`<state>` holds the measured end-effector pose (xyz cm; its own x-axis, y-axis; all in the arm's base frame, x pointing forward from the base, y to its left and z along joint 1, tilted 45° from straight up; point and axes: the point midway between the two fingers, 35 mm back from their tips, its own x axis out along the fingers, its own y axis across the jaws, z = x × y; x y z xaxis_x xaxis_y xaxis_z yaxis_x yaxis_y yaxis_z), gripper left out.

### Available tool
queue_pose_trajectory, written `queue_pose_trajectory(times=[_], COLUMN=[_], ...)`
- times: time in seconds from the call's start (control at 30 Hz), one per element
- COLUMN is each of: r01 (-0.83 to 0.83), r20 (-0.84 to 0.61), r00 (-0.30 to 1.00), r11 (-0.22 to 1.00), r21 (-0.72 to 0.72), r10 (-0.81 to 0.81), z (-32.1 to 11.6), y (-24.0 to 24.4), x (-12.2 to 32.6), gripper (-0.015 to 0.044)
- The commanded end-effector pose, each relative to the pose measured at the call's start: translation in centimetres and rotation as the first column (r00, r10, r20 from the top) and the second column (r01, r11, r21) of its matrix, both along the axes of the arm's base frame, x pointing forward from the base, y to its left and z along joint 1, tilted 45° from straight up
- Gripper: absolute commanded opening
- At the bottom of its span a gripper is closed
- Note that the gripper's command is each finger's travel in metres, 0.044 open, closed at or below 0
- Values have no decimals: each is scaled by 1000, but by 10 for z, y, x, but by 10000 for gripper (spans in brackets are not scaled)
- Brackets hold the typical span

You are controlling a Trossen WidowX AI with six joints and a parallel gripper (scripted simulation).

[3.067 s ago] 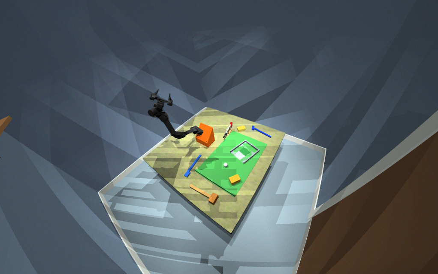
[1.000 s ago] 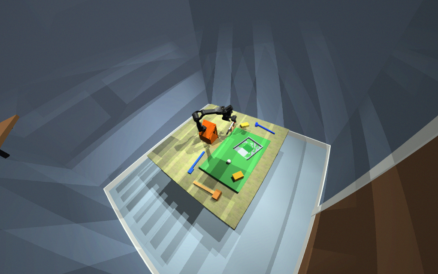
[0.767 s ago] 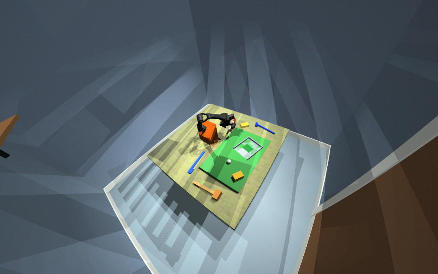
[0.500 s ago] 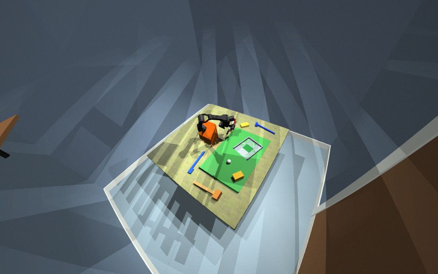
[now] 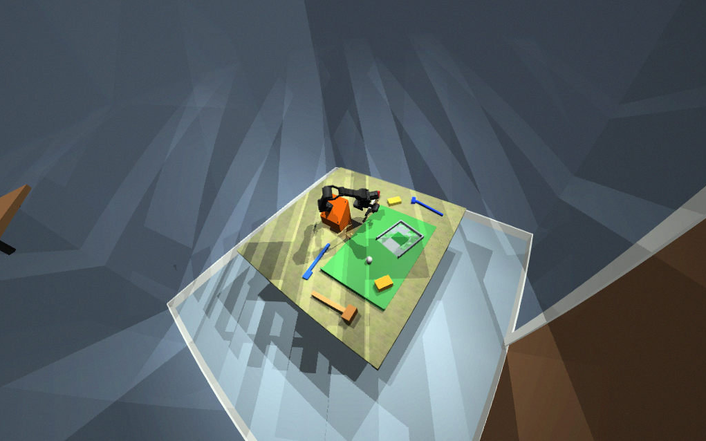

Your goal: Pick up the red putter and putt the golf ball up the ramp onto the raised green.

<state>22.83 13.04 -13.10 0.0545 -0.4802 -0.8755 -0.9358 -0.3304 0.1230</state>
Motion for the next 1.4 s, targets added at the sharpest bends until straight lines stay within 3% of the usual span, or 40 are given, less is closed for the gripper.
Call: queue_pose_trajectory(times=[0.0,0.8,1.33,1.37], r01=[-1,-1,5,5], r20=[-8,-8,-6,-6], r00=[1000,1000,1000,1000], r11=[1000,1000,1000,1000], r21=[-15,-16,-9,-9], r10=[1,1,-5,-5], z=[-10,-27,-25,-25], y=[-14,-30,-27,-27], x=[-1,2,3,3], gripper=[440,440,20,13])
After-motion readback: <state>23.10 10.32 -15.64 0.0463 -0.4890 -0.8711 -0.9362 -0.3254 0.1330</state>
